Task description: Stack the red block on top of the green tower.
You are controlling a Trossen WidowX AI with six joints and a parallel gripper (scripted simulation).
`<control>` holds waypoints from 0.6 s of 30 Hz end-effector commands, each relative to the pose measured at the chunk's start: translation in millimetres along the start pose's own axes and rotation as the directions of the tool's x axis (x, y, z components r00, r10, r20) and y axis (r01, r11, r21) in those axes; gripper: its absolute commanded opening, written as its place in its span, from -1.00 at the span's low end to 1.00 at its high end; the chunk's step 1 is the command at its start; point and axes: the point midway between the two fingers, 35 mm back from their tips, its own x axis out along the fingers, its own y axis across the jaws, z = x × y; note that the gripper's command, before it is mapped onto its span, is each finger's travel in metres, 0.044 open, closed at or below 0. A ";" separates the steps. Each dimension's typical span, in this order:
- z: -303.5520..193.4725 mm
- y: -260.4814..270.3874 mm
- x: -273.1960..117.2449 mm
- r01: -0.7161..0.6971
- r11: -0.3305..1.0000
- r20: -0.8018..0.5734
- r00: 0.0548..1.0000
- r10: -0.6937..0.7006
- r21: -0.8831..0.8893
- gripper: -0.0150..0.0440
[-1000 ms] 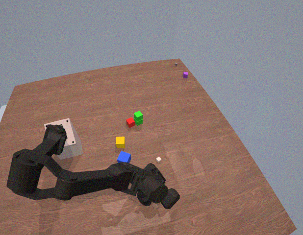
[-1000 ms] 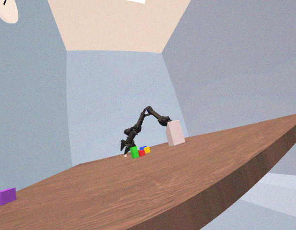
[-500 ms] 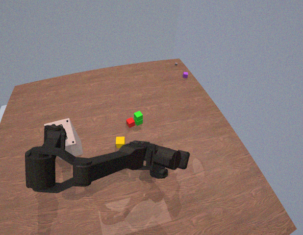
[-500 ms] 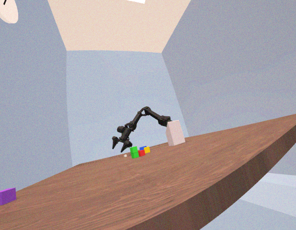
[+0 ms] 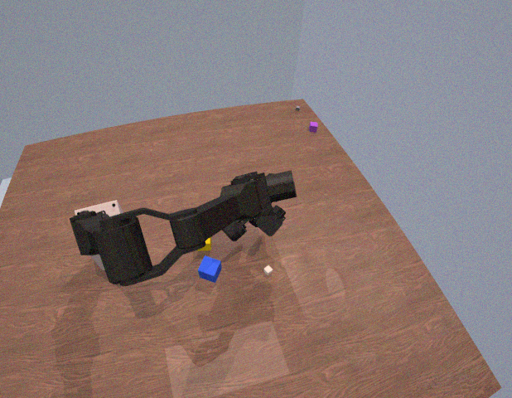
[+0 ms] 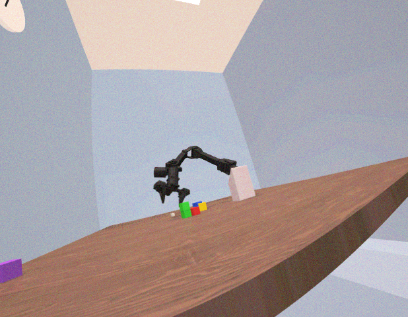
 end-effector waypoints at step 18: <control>-128.5 -13.7 -21.5 0.220 0.106 0.164 0.909 -0.384 -0.970 1.00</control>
